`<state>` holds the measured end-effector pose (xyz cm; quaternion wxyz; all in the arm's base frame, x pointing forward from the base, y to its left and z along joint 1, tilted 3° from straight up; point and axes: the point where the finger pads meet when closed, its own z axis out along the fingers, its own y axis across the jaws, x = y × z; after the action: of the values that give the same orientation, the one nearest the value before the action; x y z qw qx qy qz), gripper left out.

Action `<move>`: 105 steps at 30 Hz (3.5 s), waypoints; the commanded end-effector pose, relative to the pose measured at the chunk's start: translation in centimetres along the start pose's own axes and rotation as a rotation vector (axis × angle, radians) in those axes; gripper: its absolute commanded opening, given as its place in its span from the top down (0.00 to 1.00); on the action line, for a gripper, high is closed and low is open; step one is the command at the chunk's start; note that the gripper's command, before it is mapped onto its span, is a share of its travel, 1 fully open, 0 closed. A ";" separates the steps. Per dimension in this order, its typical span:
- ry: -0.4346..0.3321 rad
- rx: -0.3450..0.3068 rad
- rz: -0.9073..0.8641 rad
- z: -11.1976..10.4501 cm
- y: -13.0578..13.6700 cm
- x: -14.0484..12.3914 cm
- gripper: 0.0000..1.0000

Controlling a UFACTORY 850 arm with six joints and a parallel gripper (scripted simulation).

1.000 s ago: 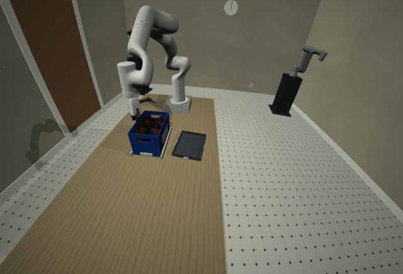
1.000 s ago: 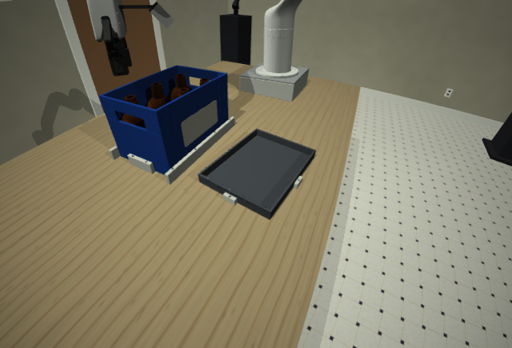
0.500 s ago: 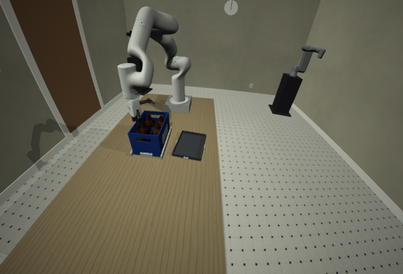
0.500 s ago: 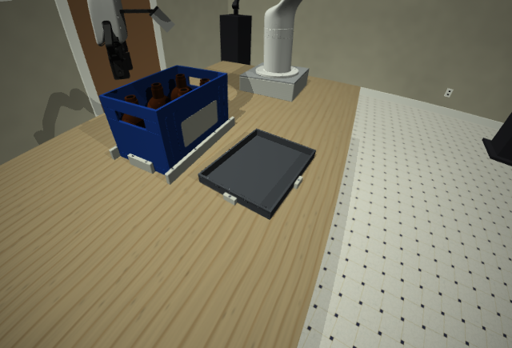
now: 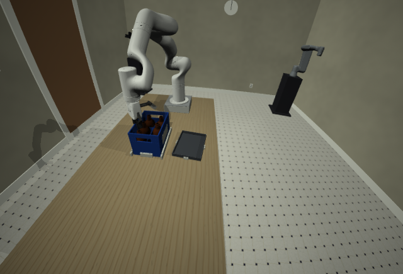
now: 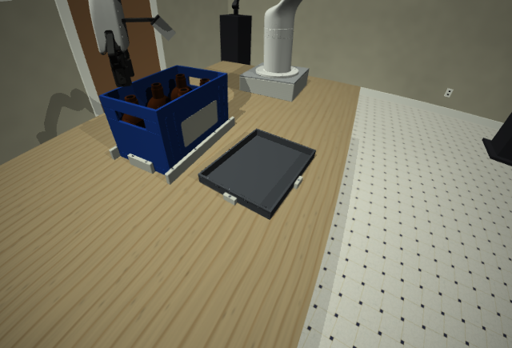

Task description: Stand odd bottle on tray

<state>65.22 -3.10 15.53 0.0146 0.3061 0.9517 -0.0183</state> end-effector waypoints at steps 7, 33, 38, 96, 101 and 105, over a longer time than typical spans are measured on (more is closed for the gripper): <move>-0.002 -0.001 0.000 1.2 0.1 -0.1 0.35; -0.002 -0.001 0.000 1.8 0.1 -0.1 0.35; -0.002 -0.001 0.000 1.8 0.1 -0.1 0.35; -0.002 -0.001 0.000 3.1 0.1 -0.2 0.35; -0.002 -0.001 0.000 3.8 0.1 -0.2 0.35; -0.002 -0.001 0.000 4.3 0.1 -0.2 0.35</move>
<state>65.39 -3.28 11.64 0.0146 0.3061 0.9517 -0.0183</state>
